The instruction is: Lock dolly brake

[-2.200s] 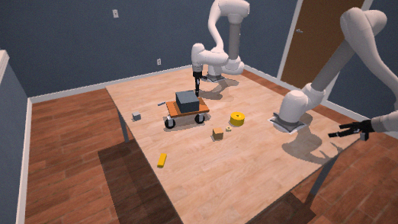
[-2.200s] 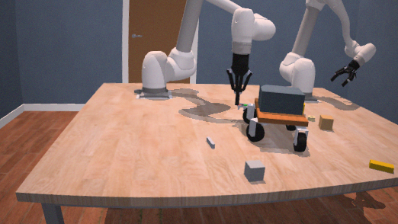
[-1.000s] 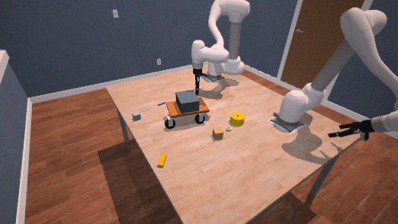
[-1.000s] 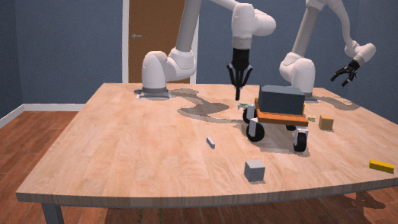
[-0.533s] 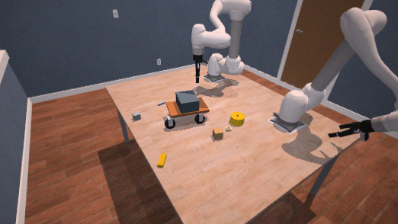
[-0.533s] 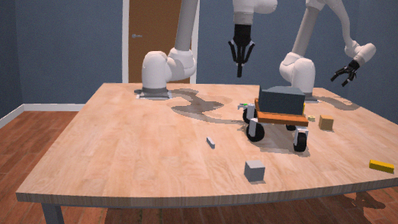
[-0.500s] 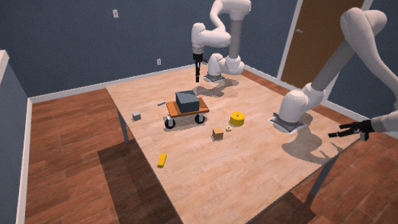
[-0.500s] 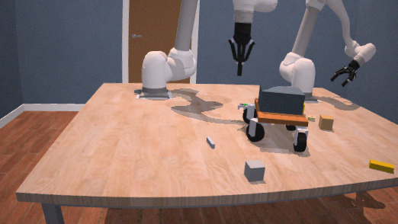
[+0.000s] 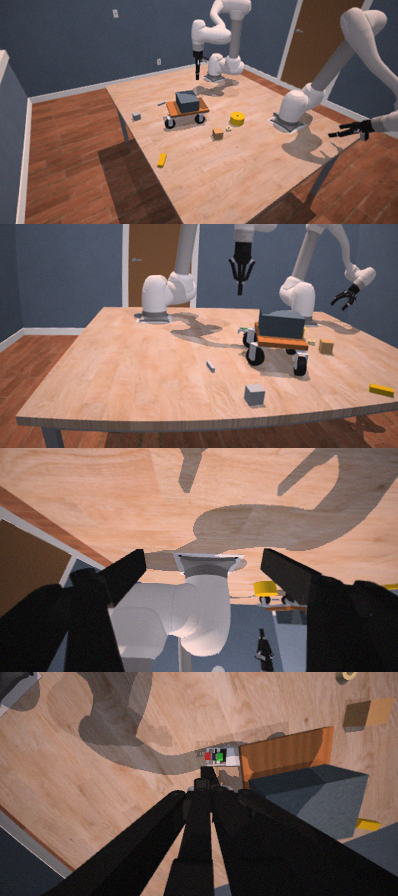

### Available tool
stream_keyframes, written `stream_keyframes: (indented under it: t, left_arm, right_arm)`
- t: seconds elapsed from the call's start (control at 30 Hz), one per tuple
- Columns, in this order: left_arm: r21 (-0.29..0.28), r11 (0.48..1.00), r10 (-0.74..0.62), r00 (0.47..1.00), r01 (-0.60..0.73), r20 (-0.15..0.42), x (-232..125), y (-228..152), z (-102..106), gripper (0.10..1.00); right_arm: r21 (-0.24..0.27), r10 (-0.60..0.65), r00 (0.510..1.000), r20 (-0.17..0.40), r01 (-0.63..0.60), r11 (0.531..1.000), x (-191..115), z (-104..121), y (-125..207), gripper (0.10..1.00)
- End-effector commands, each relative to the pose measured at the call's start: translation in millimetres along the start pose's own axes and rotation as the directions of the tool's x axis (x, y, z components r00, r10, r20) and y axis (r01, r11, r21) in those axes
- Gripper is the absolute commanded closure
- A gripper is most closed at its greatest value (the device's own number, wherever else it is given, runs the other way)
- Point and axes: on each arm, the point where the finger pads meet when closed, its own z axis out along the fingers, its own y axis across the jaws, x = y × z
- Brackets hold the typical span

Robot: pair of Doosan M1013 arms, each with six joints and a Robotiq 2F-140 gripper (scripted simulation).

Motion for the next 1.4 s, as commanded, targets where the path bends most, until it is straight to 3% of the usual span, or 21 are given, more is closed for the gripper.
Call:
stream_keyframes:
  t: [0.0,0.37,0.5,0.6,0.63,0.8,0.83,0.9,0.93,0.97,1.0,1.03,1.1,1.13,1.17,1.2,1.23,1.27,1.3,1.33,1.37]
  left_arm:
    - [0.000,1.000,0.000,1.000,0.000,-0.001,0.0,-0.1,-0.4,0.098]
    - [0.000,1.000,0.000,1.000,0.000,-0.001,0.0,-0.1,-0.4,0.098]
    - [0.000,1.000,0.000,1.000,0.000,-0.001,0.0,-0.1,-0.4,0.098]
    - [0.000,1.000,0.000,1.000,0.000,-0.001,0.0,-0.1,-0.4,0.098]
    - [0.000,1.000,0.000,1.000,0.000,-0.001,0.0,-0.1,-0.4,0.098]
    - [0.000,1.000,0.000,1.000,0.000,-0.001,0.0,-0.1,-0.4,0.098]
    - [0.000,1.000,0.000,1.000,0.000,-0.001,0.0,-0.1,-0.4,0.098]
    - [0.000,1.000,0.000,1.000,0.000,-0.001,0.0,-0.1,-0.4,0.098]
    - [0.000,1.000,0.000,1.000,0.000,-0.001,0.0,-0.1,-0.4,0.098]
    - [0.000,1.000,0.000,1.000,0.000,-0.001,0.0,-0.1,-0.4,0.098]
    - [0.000,1.000,0.000,1.000,0.000,-0.001,0.0,-0.1,-0.4,0.098]
    - [0.000,1.000,0.000,1.000,0.000,-0.001,0.0,-0.1,-0.4,0.098]
    - [0.000,1.000,0.000,1.000,0.000,-0.001,0.0,-0.1,-0.4,0.098]
    - [0.000,1.000,0.000,1.000,0.000,-0.001,0.0,-0.1,-0.4,0.098]
    - [0.000,1.000,0.000,1.000,0.000,-0.001,0.0,-0.1,-0.4,0.098]
    - [0.000,1.000,0.000,1.000,0.000,-0.001,0.0,-0.1,-0.4,0.098]
    - [0.000,1.000,0.000,1.000,0.000,-0.001,0.0,-0.1,-0.4,0.098]
    - [0.000,1.000,0.000,1.000,0.000,-0.001,0.0,-0.1,-0.4,0.098]
    - [0.000,1.000,0.000,1.000,0.000,-0.001,0.0,-0.1,-0.4,0.098]
    - [0.000,1.000,0.000,1.000,0.000,-0.001,0.0,-0.1,-0.4,0.098]
    - [0.000,1.000,0.000,1.000,0.000,-0.001,0.0,-0.1,-0.4,0.098]
  right_arm:
    - [-0.001,0.000,1.000,0.000,0.000,1.000,0.0,-0.9,0.3,0.999]
    - [0.007,-0.042,0.999,0.009,0.042,0.999,1.4,2.4,-0.4,0.999]
    - [0.046,-0.211,0.977,0.037,0.209,0.977,7.1,14.6,-3.0,0.999]
    - [0.110,-0.433,0.900,0.058,0.425,0.899,14.4,30.0,-6.0,0.999]
    - [0.110,-0.433,0.900,0.058,0.425,0.899,14.4,30.0,-6.0,0.999]
    - [0.205,-0.697,0.716,0.048,0.676,0.708,23.7,48.6,-9.2,0.999]
    - [0.233,-0.760,0.649,0.036,0.734,0.637,27.2,55.0,-10.0,0.999]
    - [0.233,-0.760,0.649,0.036,0.734,0.637,27.2,55.0,-10.0,0.999]
    - [0.276,-0.855,0.519,0.008,0.820,0.501,30.8,61.4,-10.6,0.999]
    - [0.276,-0.855,0.519,0.008,0.820,0.501,30.8,61.4,-10.6,0.999]
    - [0.302,-0.901,0.433,-0.016,0.862,0.408,34.6,67.6,-11.0,0.999]
    - [0.309,-0.916,0.401,-0.024,0.874,0.374,34.6,67.6,-11.0,0.999]
    - [0.337,-0.960,0.273,-0.064,0.911,0.236,38.5,73.6,-11.0,0.999]
    - [0.337,-0.960,0.272,-0.064,0.911,0.235,38.5,73.6,-11.0,0.999]
    - [0.358,-0.982,0.157,-0.106,0.927,0.110,42.6,79.3,-10.7,0.999]
    - [0.360,-0.984,0.136,-0.112,0.929,0.087,42.6,79.3,-10.7,0.999]
    - [0.372,-0.988,0.051,-0.148,0.928,-0.007,46.9,84.6,-9.9,0.999]
    - [0.375,-0.986,-0.002,-0.167,0.925,-0.065,46.9,84.6,-9.9,0.999]
    - [0.375,-0.986,-0.002,-0.167,0.925,-0.065,46.9,84.6,-9.9,0.999]
    - [0.381,-0.969,-0.118,-0.218,0.904,-0.196,51.3,89.6,-8.8,0.999]
    - [0.381,-0.964,-0.137,-0.226,0.899,-0.217,51.3,89.6,-8.8,0.999]
